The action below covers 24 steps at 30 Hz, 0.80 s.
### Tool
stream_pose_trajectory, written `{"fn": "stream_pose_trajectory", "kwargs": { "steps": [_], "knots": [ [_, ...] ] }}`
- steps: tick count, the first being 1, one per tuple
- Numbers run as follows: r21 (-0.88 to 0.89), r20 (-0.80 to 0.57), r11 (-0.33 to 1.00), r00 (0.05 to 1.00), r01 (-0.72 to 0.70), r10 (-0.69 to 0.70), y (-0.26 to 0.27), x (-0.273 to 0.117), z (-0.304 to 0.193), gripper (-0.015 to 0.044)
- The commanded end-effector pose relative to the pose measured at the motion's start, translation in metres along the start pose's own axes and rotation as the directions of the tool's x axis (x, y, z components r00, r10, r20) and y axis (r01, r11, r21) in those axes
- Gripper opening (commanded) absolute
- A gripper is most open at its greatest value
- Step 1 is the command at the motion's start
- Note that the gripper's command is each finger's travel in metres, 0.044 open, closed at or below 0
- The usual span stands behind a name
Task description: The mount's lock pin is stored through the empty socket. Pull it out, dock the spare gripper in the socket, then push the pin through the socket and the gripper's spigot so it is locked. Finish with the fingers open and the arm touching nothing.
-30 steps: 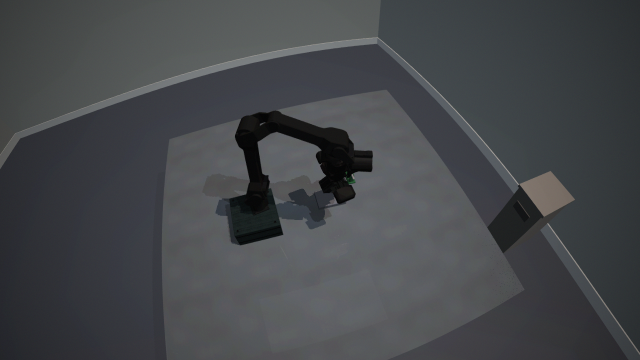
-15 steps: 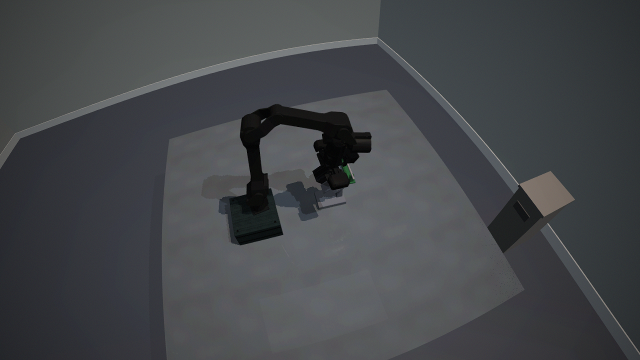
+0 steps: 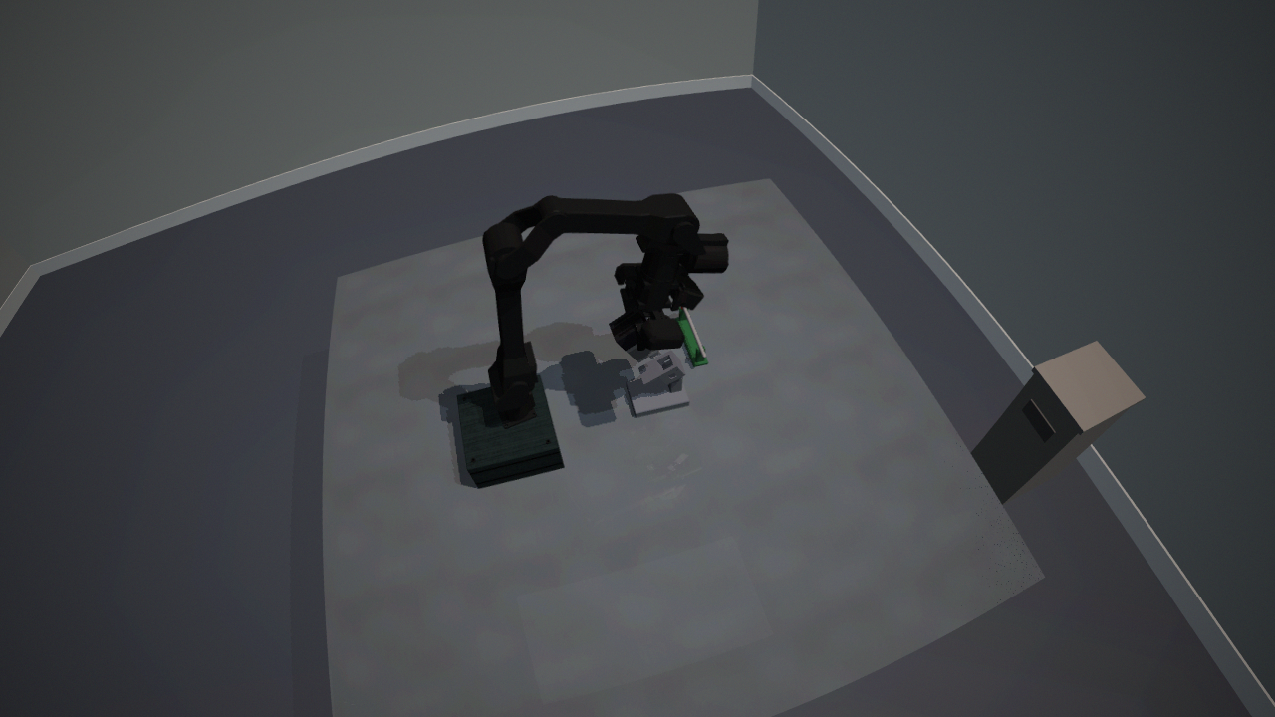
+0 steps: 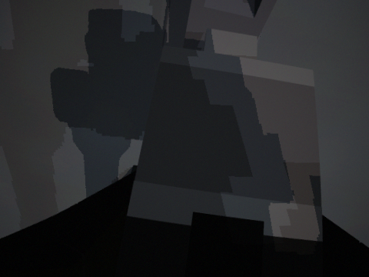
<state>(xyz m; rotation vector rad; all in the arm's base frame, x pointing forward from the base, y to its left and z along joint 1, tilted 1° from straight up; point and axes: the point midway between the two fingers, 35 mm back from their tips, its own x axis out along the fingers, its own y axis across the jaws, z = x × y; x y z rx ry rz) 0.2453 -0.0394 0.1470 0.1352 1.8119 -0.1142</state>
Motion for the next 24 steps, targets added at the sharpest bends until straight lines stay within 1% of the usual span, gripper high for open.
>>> {"fn": "stream_pose_trajectory", "kwargs": {
  "steps": [1, 8, 24],
  "knots": [
    [0.01, -0.013, 1.0, 1.0, 0.024, -0.024, 0.001, -0.003, -0.002, 0.0],
    [0.059, -0.006, 0.998, 1.0, -0.021, 0.021, -0.001, 0.008, 0.007, 0.0],
    [0.065, -0.002, 0.998, 1.0, -0.027, 0.028, -0.001, 0.021, 0.02, 0.0]
  ]
}}
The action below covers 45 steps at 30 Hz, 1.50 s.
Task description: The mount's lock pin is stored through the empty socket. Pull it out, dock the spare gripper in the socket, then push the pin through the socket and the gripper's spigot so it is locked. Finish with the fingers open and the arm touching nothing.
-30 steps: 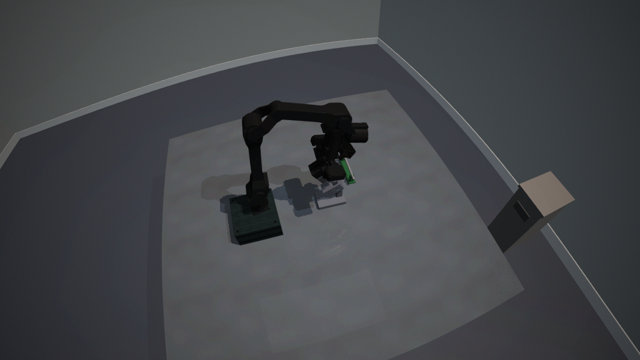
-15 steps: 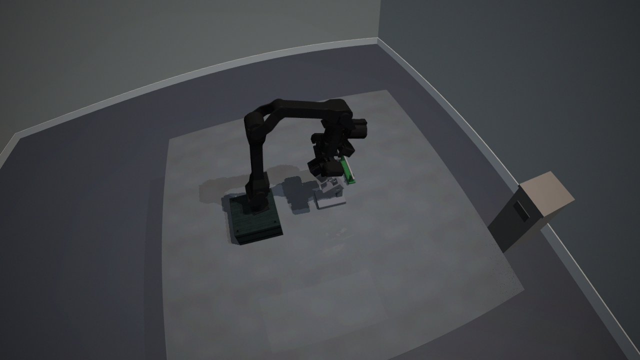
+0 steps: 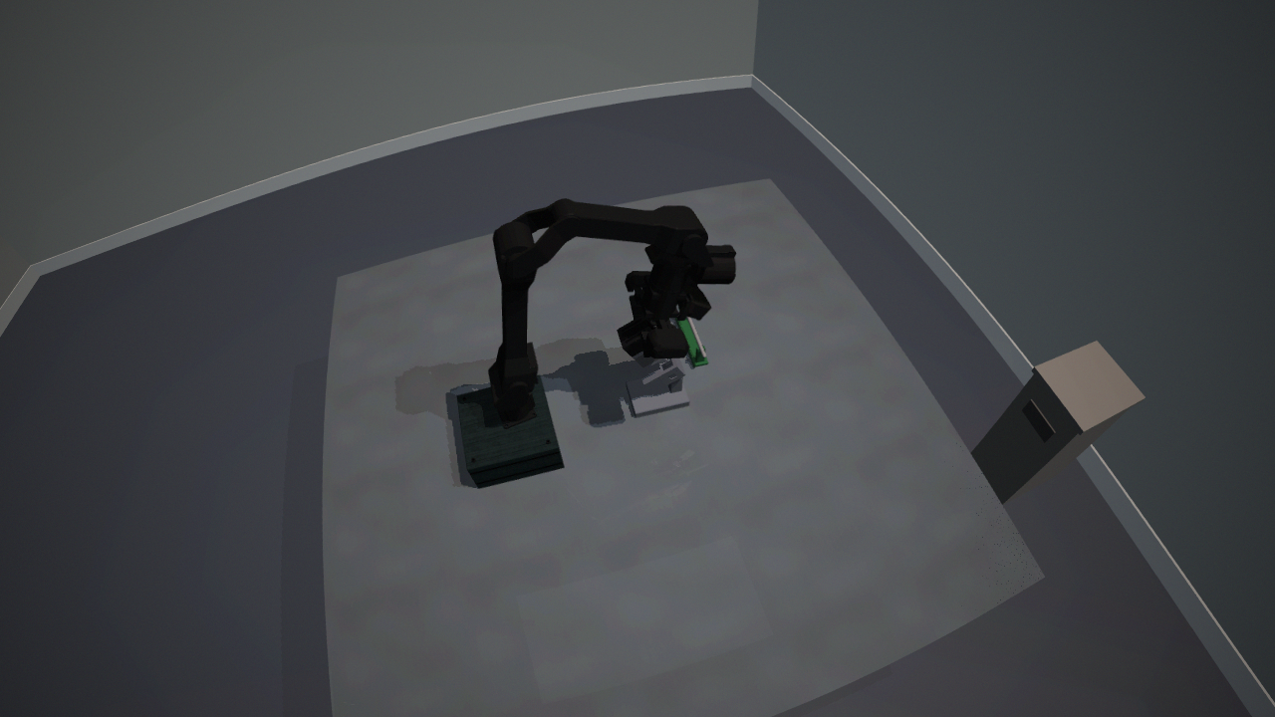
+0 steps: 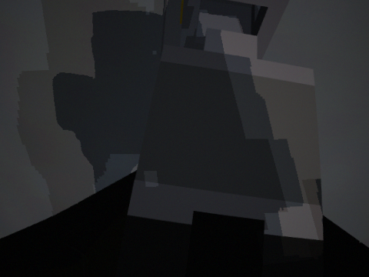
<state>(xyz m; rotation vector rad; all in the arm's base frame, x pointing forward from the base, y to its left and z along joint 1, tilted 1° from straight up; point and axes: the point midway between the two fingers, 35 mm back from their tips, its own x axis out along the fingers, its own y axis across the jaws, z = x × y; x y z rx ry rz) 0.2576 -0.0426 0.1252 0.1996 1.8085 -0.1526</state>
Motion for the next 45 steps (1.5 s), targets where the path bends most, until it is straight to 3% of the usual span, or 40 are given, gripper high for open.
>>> {"fn": "stream_pose_trajectory", "kwargs": {
  "steps": [1, 45],
  "knots": [
    [0.004, -0.002, 1.0, 1.0, -0.004, 0.004, 0.001, 0.004, 0.003, 0.0],
    [0.003, 0.0, 1.0, 1.0, -0.003, 0.003, 0.0, 0.031, 0.029, 0.0]
  ]
}}
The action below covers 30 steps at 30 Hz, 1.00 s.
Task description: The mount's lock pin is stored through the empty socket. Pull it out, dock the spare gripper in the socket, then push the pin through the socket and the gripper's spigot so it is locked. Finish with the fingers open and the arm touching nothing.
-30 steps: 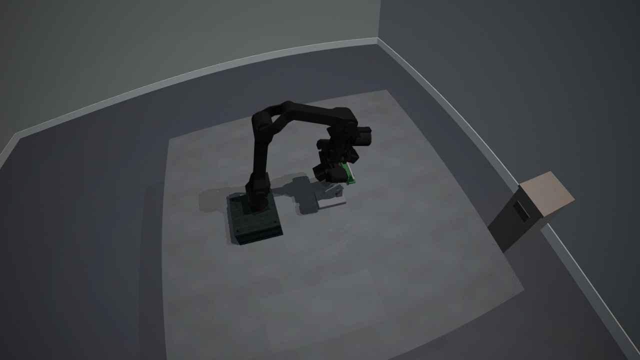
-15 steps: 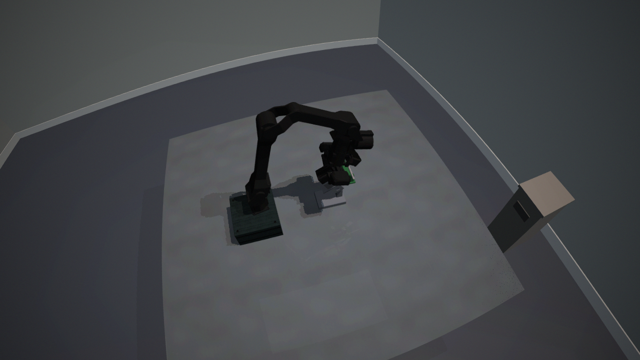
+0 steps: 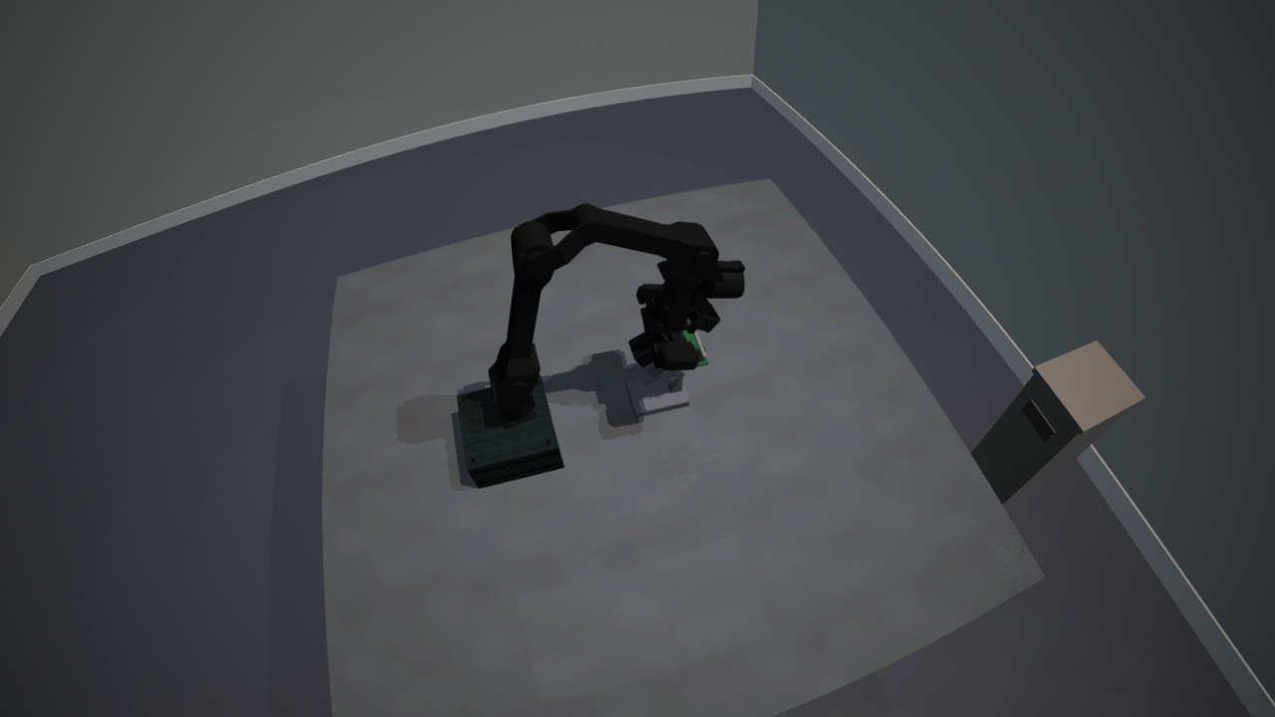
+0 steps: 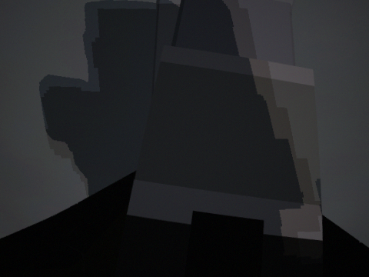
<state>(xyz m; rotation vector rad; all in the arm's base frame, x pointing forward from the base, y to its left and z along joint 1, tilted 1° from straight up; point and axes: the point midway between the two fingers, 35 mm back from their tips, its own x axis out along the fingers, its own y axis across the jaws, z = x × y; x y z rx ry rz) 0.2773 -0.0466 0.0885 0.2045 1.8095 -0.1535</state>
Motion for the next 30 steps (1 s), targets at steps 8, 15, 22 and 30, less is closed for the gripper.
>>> {"fn": "stream_pose_trajectory", "kwargs": {
  "steps": [8, 15, 22, 30],
  "knots": [
    [0.0, 0.001, 1.0, 1.0, 0.0, 0.0, 0.0, 0.0, 0.0, 0.021],
    [0.0, 0.001, 1.0, 1.0, 0.0, 0.0, 0.0, 0.0, 0.0, 0.0394],
    [0.0, 0.0, 1.0, 1.0, 0.0, 0.0, 0.0, -0.005, -0.005, 0.044],
    [0.0, -0.002, 1.0, 1.0, 0.0, 0.0, 0.0, -0.02, -0.019, 0.044]
  ]
}}
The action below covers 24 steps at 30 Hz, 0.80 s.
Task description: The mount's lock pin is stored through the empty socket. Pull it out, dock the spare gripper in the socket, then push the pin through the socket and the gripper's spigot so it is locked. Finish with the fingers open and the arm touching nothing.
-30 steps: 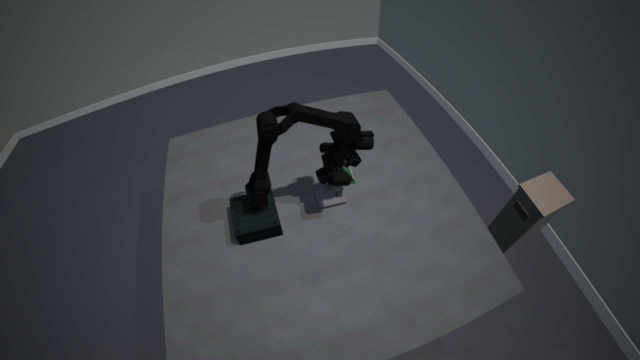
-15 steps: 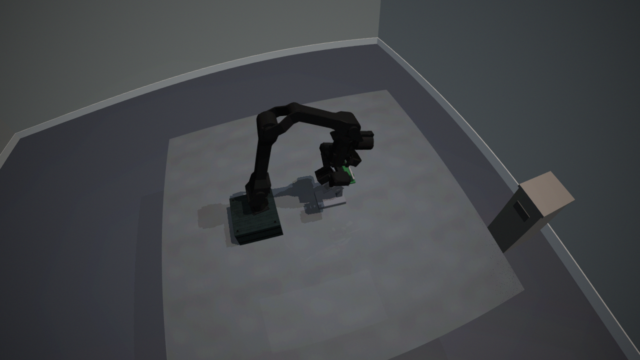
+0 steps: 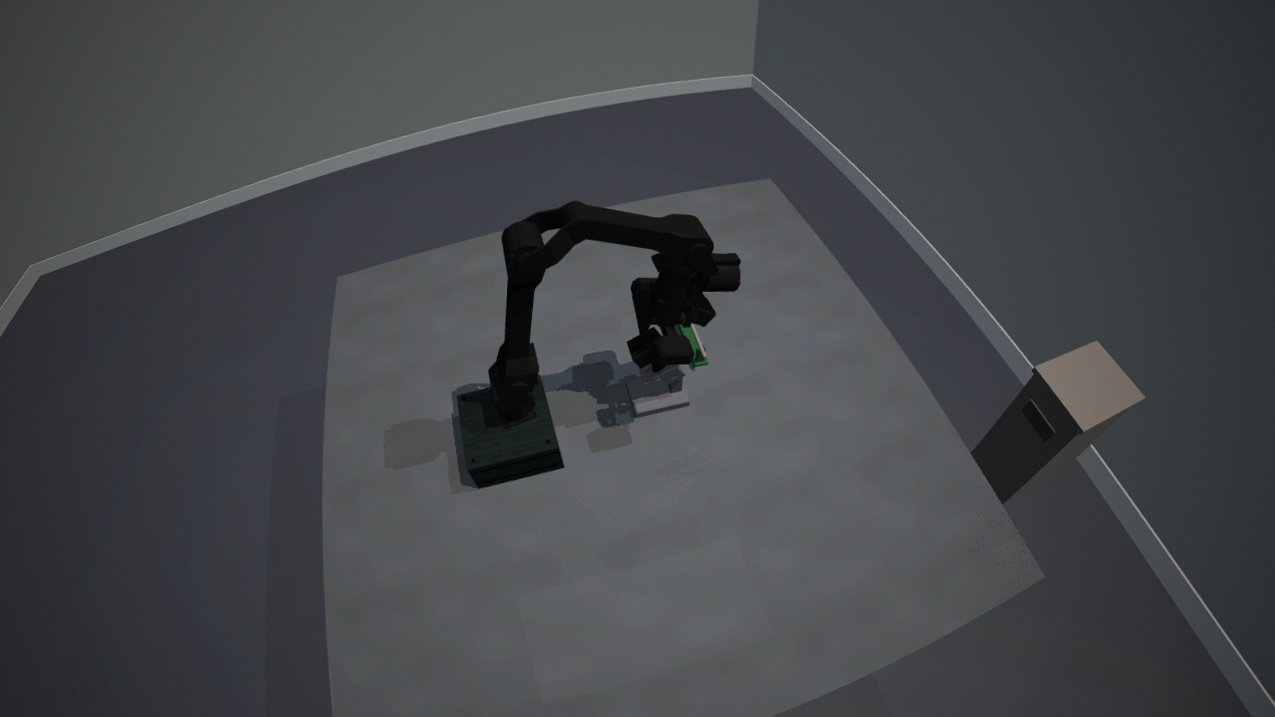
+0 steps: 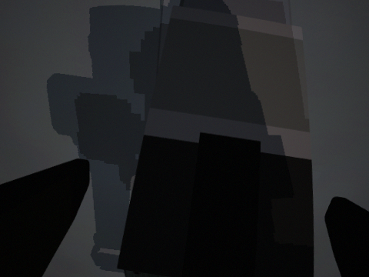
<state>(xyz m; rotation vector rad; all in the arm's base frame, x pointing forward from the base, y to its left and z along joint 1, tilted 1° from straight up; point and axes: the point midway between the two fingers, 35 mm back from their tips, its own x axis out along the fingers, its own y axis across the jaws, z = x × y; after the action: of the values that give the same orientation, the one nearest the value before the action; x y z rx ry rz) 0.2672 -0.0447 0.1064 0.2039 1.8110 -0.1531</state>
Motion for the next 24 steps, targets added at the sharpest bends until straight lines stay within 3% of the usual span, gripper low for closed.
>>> {"fn": "stream_pose_trajectory", "kwargs": {
  "steps": [1, 24],
  "knots": [
    [0.0, 0.0, 1.0, 1.0, 0.0, 0.0, 0.0, -0.007, -0.006, 0.044],
    [-0.001, 0.024, 1.0, 1.0, -0.001, 0.001, -0.001, -0.042, -0.044, 0.044]
  ]
}}
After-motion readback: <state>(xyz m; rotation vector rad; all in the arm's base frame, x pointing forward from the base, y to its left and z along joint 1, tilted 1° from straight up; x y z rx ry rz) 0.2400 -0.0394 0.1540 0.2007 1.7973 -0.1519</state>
